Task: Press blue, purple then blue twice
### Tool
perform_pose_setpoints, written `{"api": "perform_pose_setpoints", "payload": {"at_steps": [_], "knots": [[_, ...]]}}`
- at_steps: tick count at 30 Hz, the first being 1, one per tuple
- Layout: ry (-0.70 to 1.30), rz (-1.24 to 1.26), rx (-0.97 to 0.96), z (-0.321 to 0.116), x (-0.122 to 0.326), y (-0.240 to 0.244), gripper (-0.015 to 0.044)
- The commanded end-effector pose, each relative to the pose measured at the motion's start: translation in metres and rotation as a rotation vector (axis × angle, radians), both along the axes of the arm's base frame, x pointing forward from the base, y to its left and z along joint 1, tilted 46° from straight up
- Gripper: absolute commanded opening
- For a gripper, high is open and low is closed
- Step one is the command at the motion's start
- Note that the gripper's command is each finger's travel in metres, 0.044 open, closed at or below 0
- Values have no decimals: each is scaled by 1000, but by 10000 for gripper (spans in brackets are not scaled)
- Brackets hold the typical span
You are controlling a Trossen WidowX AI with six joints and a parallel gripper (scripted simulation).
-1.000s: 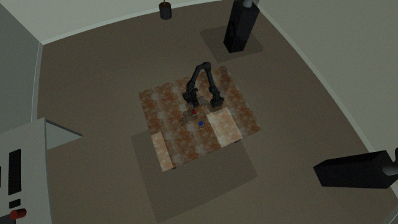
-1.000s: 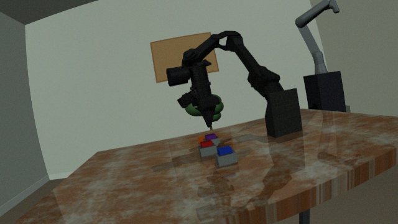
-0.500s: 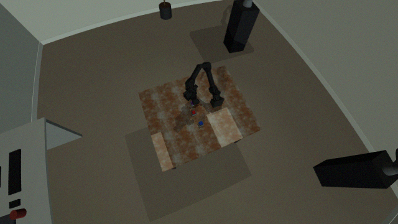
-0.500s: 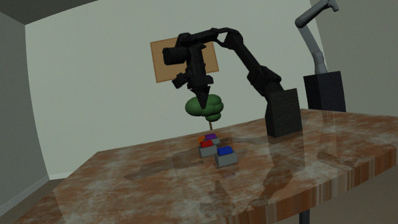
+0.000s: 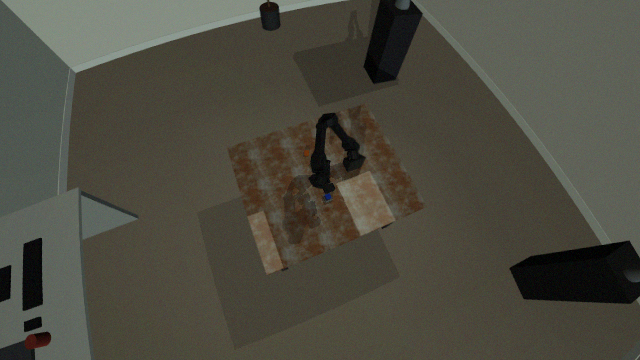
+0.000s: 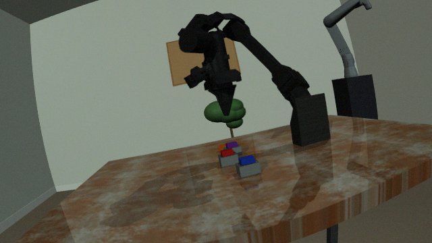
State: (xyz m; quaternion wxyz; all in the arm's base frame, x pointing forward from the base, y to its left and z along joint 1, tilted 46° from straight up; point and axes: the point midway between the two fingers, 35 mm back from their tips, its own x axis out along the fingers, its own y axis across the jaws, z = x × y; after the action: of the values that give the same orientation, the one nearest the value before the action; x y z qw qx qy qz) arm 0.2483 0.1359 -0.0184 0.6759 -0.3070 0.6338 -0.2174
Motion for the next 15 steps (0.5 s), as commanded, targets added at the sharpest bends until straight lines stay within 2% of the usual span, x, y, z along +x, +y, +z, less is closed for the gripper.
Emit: {"api": "perform_pose_setpoints", "payload": {"at_steps": [1,10,15], "knots": [[-7,-26,-10,-42,-17,29,20],[-11,-30,-11,-52,-20,32,20],[-12,-30,-14,-93,-15,-9,20]]}}
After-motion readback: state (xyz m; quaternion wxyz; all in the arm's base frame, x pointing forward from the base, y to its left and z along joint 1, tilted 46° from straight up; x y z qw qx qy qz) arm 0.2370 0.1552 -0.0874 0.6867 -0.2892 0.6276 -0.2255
